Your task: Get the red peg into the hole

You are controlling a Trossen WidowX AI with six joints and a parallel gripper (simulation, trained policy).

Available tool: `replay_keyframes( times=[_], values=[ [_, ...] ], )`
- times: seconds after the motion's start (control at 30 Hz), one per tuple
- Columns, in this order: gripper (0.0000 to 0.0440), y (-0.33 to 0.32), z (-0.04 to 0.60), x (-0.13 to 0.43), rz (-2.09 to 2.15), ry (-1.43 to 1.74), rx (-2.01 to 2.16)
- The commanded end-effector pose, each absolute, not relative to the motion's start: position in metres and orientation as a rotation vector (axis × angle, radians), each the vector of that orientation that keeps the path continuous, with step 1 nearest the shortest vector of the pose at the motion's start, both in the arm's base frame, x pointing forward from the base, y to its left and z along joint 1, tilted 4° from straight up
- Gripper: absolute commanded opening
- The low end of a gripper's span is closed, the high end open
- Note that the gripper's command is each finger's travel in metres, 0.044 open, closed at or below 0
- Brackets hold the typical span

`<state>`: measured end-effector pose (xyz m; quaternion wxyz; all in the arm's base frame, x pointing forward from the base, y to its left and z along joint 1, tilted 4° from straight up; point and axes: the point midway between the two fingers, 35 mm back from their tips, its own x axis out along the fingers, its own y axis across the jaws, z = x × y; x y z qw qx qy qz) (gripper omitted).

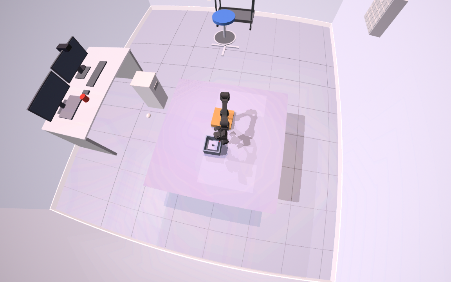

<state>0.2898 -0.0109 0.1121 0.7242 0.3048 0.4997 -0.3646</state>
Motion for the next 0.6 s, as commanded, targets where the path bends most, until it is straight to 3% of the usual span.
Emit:
replay_keyframes(
  times=[0.0,0.57],
  values=[
    [0.0,-0.023,0.111,0.297,-0.814,1.101,0.683],
    [0.0005,-0.068,0.086,0.319,-0.859,1.128,0.746]
  ],
)
